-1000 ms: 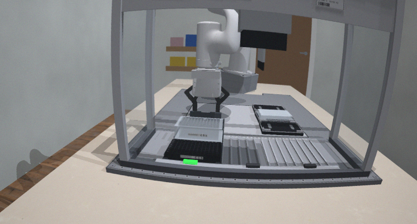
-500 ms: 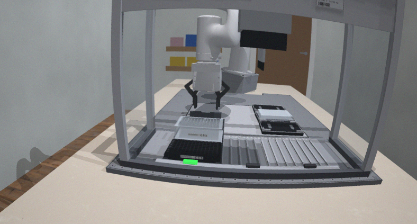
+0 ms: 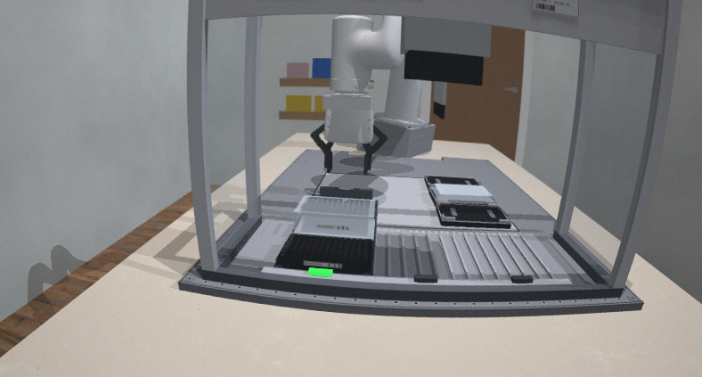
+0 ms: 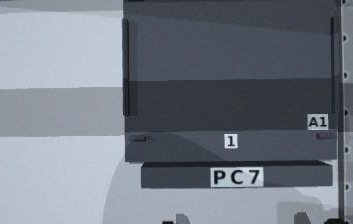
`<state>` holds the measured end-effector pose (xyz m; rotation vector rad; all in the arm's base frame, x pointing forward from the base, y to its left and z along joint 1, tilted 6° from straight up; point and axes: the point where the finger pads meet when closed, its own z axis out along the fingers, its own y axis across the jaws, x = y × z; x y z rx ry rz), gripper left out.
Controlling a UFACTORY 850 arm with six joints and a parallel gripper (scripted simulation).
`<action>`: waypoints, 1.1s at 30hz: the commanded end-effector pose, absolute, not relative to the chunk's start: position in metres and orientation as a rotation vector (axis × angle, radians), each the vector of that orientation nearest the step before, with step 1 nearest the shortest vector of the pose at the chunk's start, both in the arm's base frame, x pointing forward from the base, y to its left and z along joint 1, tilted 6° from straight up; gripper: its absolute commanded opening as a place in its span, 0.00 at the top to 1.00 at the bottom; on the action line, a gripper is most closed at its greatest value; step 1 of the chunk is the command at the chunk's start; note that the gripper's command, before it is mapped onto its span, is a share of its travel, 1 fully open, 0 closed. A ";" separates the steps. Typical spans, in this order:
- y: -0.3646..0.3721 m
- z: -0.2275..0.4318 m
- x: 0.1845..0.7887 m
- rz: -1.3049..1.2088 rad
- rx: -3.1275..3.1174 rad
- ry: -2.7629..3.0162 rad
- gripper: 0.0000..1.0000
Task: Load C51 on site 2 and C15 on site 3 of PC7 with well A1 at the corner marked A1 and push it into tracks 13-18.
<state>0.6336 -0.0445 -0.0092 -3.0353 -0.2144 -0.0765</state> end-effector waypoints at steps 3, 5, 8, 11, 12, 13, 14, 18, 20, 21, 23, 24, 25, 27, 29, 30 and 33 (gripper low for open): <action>-0.045 0.000 0.634 -0.079 -3.036 -0.214 0.18; -0.046 0.001 0.634 -0.079 -3.036 -0.214 0.18; -0.046 0.005 0.634 -0.079 -3.036 -0.214 0.18; -0.046 0.010 0.634 -0.079 -3.036 -0.214 0.18; -0.047 0.011 0.633 -0.079 -3.036 -0.214 0.18; -0.047 0.013 0.633 -0.079 -3.036 -0.214 0.18; -0.047 0.015 0.633 -0.079 -3.036 -0.214 0.18; -0.048 0.021 0.633 -0.079 -3.036 -0.214 0.18; -0.048 0.025 0.633 -0.079 -3.036 -0.214 0.18; -0.048 0.026 0.633 -0.079 -3.036 -0.214 0.18; -0.048 0.026 0.633 -0.079 -3.036 -0.214 0.18; -0.048 0.028 0.633 -0.079 -3.036 -0.214 0.18; -0.049 0.030 0.633 -0.079 -3.036 -0.214 0.18; -0.049 0.033 0.633 -0.079 -3.036 -0.214 0.18; -0.049 0.036 0.632 -0.079 -3.036 -0.214 0.18; -0.049 0.038 0.632 -0.079 -3.036 -0.214 0.18; -0.050 0.043 0.632 -0.079 -3.036 -0.214 0.18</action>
